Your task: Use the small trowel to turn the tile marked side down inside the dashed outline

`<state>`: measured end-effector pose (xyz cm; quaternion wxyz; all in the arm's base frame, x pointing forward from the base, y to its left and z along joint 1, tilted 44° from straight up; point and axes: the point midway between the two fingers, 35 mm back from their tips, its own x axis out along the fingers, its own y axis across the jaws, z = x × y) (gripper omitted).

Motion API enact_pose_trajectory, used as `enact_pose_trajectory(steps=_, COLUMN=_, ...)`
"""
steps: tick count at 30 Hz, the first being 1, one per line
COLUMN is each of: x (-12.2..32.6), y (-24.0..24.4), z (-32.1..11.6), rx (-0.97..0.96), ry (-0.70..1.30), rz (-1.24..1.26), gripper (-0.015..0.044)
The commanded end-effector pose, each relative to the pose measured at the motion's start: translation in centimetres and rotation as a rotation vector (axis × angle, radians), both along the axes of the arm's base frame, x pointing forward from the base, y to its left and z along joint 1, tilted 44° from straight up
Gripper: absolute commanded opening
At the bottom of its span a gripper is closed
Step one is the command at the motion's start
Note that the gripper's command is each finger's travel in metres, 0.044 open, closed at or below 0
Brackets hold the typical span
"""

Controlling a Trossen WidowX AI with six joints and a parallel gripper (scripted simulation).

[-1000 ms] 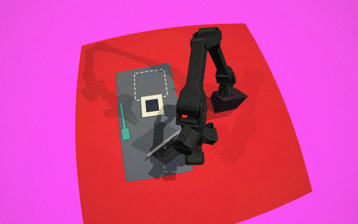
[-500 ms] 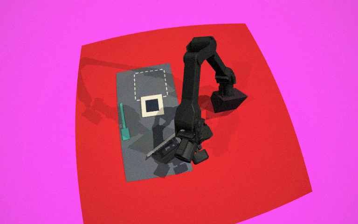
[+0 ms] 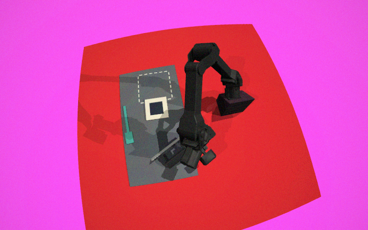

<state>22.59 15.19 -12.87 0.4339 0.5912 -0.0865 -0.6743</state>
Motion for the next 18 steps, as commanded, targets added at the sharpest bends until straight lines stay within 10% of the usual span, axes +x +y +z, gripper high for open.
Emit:
enact_pose_trajectory(steps=1, x=0.3, y=-0.6, z=0.1, rx=-0.003, ry=0.005, rz=0.003, gripper=0.0100)
enact_pose_trajectory(steps=18, x=1.6, y=-3.1, z=0.6, rx=0.001, ry=0.011, rz=0.002, gripper=0.0100)
